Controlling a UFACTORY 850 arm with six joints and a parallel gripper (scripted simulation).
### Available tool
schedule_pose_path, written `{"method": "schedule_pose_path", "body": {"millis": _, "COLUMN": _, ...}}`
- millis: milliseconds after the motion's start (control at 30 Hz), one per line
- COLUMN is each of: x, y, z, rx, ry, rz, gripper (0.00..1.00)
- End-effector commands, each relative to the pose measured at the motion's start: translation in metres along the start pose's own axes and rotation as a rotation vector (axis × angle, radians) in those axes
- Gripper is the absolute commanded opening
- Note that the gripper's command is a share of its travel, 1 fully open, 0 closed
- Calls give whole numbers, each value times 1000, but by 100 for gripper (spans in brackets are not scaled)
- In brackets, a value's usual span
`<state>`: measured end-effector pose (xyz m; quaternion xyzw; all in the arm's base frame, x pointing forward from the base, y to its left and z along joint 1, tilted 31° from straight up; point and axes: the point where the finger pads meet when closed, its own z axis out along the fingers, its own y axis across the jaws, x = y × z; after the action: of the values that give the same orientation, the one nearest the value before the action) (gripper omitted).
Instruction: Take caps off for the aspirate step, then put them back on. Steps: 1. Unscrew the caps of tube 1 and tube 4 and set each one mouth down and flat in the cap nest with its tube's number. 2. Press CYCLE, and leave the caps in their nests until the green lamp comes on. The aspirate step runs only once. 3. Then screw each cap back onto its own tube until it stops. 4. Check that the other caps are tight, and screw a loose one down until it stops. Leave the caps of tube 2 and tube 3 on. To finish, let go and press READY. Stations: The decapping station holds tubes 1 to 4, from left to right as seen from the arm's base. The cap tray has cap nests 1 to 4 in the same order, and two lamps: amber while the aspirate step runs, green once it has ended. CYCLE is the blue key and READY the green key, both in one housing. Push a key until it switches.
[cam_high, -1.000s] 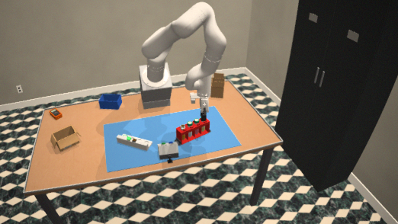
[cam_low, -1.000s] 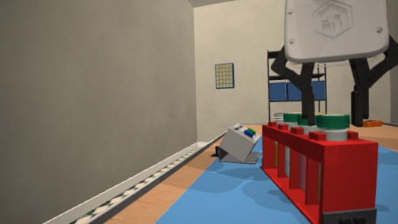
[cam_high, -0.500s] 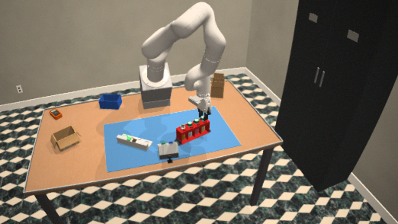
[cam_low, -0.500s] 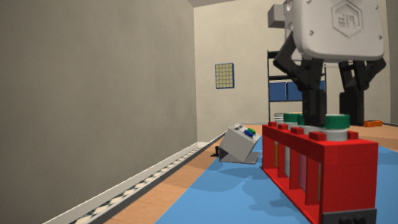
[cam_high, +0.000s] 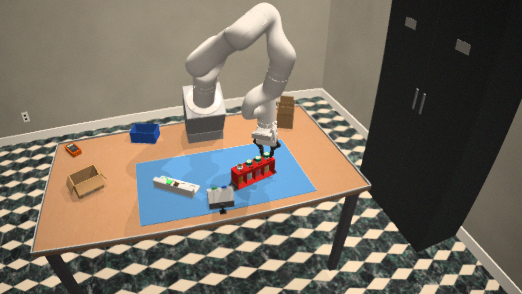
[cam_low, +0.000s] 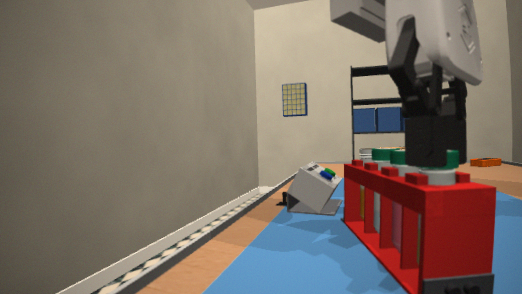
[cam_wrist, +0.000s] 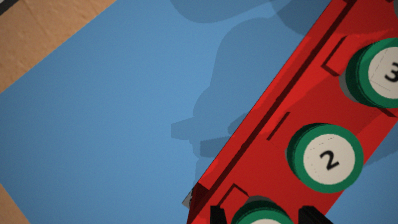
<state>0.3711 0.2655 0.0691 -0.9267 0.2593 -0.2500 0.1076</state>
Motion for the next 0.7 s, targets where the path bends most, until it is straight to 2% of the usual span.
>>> {"method": "schedule_pose_path", "body": {"millis": 0, "x": 0, "y": 0, "z": 0, "rx": -40, "ry": 16, "rz": -161, "gripper": 46}}
{"method": "schedule_pose_path", "body": {"millis": 167, "x": 0, "y": 0, "z": 0, "rx": -40, "ry": 16, "rz": -160, "gripper": 46}}
{"method": "schedule_pose_path", "body": {"millis": 200, "x": 0, "y": 0, "z": 0, "rx": -40, "ry": 16, "rz": -161, "gripper": 0}}
{"method": "schedule_pose_path", "body": {"millis": 667, "x": 0, "y": 0, "z": 0, "rx": -40, "ry": 16, "rz": -160, "gripper": 0}}
